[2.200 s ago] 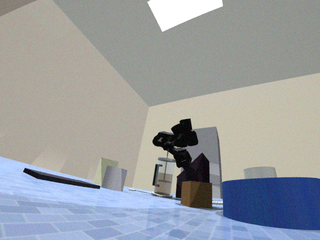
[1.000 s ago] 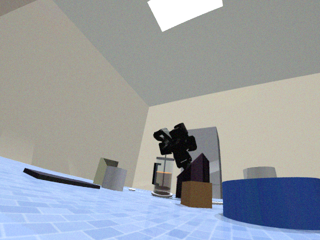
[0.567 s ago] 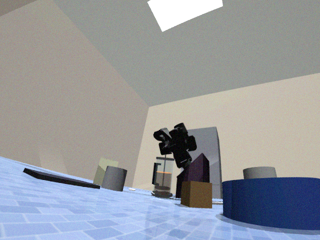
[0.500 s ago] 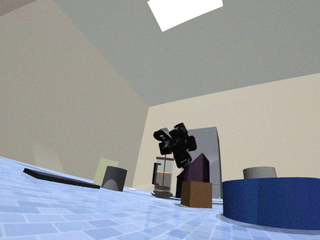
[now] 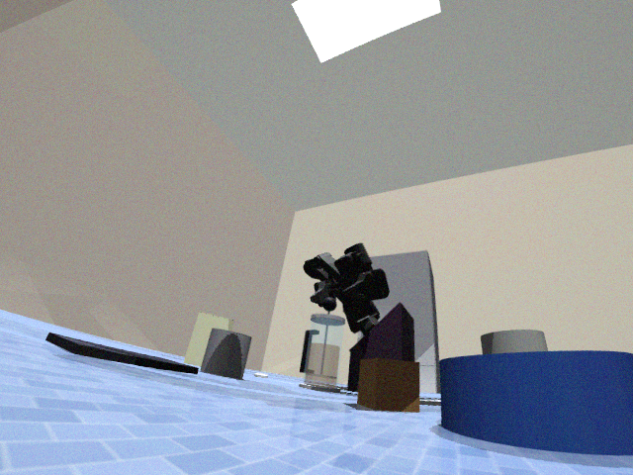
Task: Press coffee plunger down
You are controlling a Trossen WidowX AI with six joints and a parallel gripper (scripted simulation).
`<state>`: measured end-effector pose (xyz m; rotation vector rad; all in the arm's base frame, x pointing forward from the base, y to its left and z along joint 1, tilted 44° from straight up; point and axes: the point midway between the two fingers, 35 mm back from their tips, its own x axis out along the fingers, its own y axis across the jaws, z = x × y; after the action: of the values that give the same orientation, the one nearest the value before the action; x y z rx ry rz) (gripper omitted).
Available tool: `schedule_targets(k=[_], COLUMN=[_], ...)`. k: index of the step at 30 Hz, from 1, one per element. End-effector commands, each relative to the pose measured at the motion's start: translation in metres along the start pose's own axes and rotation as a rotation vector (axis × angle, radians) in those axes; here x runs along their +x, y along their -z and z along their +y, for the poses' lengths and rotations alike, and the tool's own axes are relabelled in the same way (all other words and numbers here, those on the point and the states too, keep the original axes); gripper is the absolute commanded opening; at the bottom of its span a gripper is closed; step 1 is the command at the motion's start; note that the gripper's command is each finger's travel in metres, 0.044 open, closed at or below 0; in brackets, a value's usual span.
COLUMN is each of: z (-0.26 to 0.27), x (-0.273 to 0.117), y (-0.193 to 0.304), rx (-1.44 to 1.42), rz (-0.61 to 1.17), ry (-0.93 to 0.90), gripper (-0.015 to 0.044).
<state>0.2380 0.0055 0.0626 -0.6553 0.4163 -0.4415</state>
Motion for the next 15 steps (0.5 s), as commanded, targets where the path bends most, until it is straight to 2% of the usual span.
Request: schedule_targets(k=[1, 7, 15], z=[0.001, 0.016, 0.023], x=[0.0, -0.006, -0.027], y=[-0.003, -0.041, -0.039], rx=[0.001, 0.123, 0.07], rz=[-0.005, -0.074, 0.025], ry=[-0.007, -0.07, -0.072], gripper=[0.044, 0.044, 0.044])
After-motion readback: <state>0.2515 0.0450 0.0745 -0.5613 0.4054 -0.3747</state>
